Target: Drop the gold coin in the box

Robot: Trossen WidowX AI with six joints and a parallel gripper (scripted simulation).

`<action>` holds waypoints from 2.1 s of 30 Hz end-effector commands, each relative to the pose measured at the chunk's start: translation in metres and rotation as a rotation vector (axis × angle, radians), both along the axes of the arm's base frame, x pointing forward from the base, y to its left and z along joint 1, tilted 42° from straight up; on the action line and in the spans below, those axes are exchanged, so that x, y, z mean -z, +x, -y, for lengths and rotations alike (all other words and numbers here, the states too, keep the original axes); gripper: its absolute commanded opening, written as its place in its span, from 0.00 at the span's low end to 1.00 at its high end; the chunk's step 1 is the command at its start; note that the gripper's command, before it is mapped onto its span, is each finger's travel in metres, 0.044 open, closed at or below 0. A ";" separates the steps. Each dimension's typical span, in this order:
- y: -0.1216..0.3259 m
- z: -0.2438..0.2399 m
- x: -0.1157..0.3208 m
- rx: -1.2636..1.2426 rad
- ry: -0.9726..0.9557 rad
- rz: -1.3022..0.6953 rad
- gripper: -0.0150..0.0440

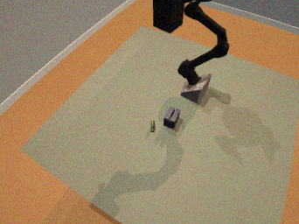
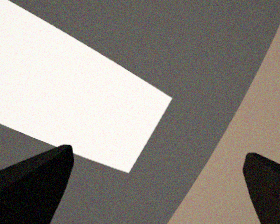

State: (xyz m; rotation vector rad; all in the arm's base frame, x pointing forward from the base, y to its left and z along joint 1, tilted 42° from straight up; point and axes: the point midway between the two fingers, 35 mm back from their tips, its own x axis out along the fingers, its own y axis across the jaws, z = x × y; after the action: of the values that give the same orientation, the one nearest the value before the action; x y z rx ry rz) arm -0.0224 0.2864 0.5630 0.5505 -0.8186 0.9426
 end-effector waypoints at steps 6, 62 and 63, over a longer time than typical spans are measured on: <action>-0.004 0.062 -0.032 -0.043 0.159 0.000 0.67; 0.432 0.332 0.299 1.056 -0.387 -1.782 0.53; 0.432 0.323 0.314 1.066 -0.505 -1.816 0.53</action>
State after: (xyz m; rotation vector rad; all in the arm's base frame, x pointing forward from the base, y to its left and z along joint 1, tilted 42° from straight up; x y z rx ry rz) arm 0.4061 -0.0591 0.2840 0.4397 0.6092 -0.5331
